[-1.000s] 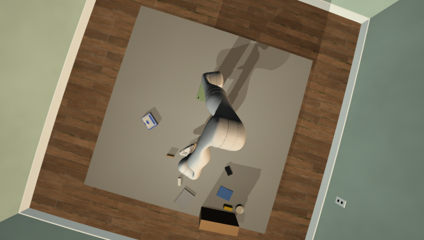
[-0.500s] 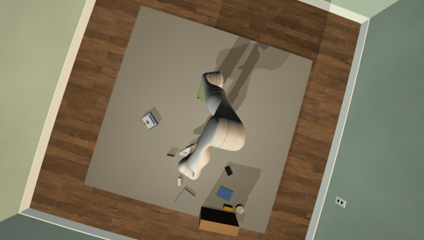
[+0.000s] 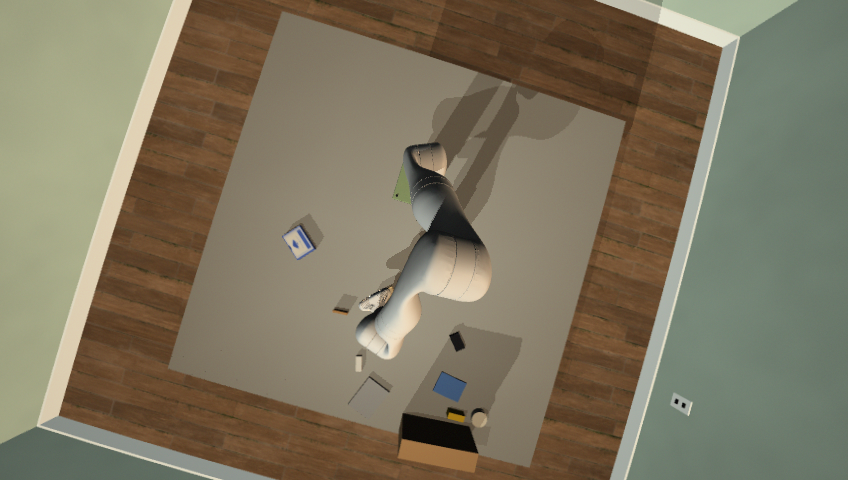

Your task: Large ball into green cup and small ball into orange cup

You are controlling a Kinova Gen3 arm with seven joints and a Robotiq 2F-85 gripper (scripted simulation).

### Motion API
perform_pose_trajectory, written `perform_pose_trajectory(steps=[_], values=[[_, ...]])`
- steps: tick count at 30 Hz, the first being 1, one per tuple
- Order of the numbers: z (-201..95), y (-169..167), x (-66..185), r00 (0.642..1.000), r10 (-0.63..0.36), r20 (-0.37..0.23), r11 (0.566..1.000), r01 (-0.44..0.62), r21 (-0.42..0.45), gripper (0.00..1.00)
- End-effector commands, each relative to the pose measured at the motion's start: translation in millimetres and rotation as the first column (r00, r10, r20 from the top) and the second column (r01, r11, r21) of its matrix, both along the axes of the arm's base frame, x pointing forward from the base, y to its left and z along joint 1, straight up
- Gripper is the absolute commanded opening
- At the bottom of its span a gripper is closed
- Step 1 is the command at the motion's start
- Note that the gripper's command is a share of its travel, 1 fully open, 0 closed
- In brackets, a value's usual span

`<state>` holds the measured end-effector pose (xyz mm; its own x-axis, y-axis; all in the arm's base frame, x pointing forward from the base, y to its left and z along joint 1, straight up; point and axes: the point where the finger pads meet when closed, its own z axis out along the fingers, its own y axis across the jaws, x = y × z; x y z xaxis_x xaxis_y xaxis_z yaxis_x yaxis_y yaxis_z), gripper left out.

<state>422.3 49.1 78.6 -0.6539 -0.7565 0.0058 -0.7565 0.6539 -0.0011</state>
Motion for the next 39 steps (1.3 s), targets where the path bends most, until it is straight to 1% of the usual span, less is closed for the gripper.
perform_pose_trajectory(steps=[1,27,39], values=[[1,0,0,1.0,0.0,0.002,1.0,0.0,0.0,0.95],[0,1,1,1.0,0.0,0.001,1.0,0.0,0.001,0.95],[-10,1,1,1.0,0.0,0.001,1.0,0.0,0.001,0.95]])
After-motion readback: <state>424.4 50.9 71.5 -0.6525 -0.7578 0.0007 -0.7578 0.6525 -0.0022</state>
